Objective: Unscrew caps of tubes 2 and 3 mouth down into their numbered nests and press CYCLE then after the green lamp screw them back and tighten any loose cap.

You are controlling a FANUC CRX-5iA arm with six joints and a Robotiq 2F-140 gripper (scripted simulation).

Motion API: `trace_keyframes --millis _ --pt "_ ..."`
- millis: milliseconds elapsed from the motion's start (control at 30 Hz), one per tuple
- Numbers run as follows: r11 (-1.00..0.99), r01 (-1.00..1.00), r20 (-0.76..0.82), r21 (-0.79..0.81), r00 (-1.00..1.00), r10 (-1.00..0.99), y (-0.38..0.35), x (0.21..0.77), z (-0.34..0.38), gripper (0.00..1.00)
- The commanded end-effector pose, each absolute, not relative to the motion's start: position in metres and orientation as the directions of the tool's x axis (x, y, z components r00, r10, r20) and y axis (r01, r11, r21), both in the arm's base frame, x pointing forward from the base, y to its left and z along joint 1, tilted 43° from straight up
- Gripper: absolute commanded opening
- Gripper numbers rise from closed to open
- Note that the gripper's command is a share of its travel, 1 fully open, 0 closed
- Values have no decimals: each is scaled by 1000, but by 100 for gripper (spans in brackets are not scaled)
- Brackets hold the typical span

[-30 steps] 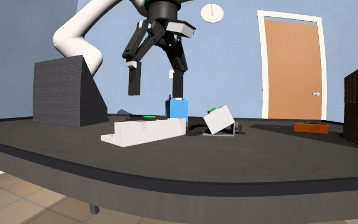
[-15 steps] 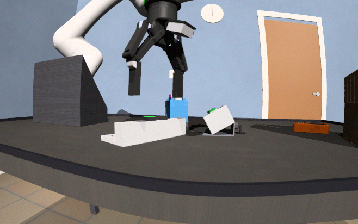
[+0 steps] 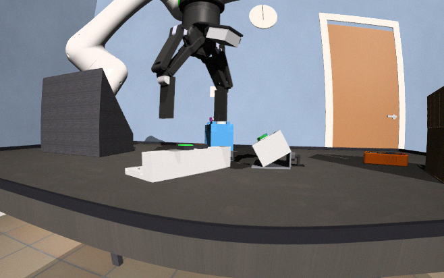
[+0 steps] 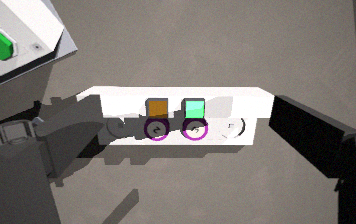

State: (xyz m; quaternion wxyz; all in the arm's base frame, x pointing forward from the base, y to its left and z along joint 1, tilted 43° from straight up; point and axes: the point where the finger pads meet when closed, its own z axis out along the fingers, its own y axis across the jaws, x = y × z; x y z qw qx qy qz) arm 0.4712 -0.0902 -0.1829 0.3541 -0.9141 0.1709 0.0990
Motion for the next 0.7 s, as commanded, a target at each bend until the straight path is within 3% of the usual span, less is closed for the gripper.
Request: trace_keyframes --millis 0,67,100,667 --pt "-692 -382 -300 -613 922 -243 -91 472 -182 100" --pt "-692 -382 -300 -613 922 -243 -91 472 -182 100" --pt "-691 -382 -300 -613 922 -243 -93 469 -175 36" --pt "-692 -382 -301 -613 922 -243 -106 437 -87 36"
